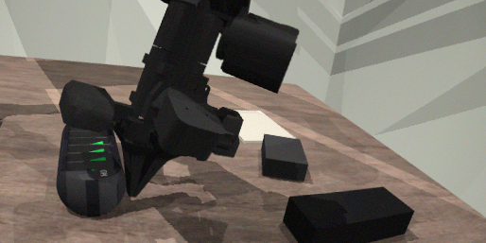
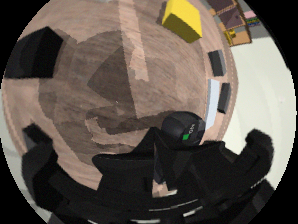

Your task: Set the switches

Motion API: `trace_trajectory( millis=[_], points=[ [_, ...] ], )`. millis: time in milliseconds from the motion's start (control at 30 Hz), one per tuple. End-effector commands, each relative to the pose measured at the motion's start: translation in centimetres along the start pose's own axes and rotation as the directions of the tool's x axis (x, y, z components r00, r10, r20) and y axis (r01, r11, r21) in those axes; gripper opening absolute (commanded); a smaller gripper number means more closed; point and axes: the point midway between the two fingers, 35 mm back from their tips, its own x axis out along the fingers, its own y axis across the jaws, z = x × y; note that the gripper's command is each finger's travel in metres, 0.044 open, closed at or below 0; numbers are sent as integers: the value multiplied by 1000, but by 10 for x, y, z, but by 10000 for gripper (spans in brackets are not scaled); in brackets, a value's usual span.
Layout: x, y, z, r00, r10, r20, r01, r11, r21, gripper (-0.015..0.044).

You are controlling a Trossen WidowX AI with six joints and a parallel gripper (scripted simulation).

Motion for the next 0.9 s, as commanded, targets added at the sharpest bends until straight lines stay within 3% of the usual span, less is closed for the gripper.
trace_trajectory(
  millis=[0, 433, 667, 867],
  points=[
    [5, -9, -1, 1000, -19, -9, 19, 1000, 6, 0],
    [8, -18, -2, 1000, -19, -9, 20, 1000, 6, 0],
    [-50, 10, -1, 1000, -17, -6, 17, 1000, 5, 0],
    [-56, 12, -2, 1000, -16, -7, 17, 1000, 6, 0]
  ],
)
